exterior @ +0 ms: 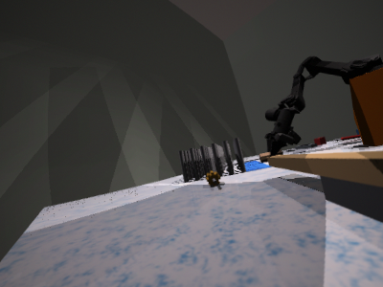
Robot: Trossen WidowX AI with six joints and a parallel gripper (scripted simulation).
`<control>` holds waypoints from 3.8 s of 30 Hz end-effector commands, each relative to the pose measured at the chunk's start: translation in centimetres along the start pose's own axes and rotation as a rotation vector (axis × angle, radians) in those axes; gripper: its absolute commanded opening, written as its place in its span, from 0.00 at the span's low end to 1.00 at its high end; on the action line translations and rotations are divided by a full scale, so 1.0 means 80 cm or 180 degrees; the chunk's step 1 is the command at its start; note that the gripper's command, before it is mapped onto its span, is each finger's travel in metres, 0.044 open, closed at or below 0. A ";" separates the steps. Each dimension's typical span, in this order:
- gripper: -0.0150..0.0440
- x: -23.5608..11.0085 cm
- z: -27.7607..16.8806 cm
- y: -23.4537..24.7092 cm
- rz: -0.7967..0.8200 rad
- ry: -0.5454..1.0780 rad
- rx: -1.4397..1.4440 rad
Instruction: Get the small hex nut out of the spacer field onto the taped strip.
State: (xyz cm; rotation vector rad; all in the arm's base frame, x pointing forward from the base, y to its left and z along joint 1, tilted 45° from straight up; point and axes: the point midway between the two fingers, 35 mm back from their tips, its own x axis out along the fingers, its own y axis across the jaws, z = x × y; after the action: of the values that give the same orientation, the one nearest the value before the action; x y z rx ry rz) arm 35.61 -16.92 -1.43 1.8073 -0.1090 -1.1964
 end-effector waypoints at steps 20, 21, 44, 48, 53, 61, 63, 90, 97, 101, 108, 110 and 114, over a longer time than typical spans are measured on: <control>0.25 -0.013 0.019 0.002 0.0012 -0.0002 0.0003; 0.25 -0.013 0.019 0.002 0.0012 -0.0002 0.0003; 0.25 -0.025 0.036 0.002 0.0010 -0.0006 0.0002; 0.25 -0.027 0.039 0.002 0.0010 -0.0006 0.0002; 0.25 -0.029 0.043 0.002 0.0010 -0.0007 0.0002; 0.25 -0.033 0.049 0.002 0.0009 -0.0008 0.0001; 0.25 -0.034 0.050 0.002 0.0008 -0.0009 0.0000; 0.25 -0.046 0.069 0.001 0.0005 -0.0012 -0.0004; 0.25 -0.049 0.073 0.001 0.0004 -0.0013 -0.0004; 0.25 -0.051 0.076 0.001 0.0004 -0.0013 -0.0004; 0.25 -0.054 0.080 0.001 0.0003 -0.0014 -0.0004; 0.25 -0.055 0.082 0.001 0.0003 -0.0014 -0.0004; 0.25 -0.057 0.084 0.001 0.0003 -0.0015 -0.0005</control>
State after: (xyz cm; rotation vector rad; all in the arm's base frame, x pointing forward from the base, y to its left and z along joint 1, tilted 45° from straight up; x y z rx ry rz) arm 28.40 -18.87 0.94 1.8033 -0.1104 -1.2014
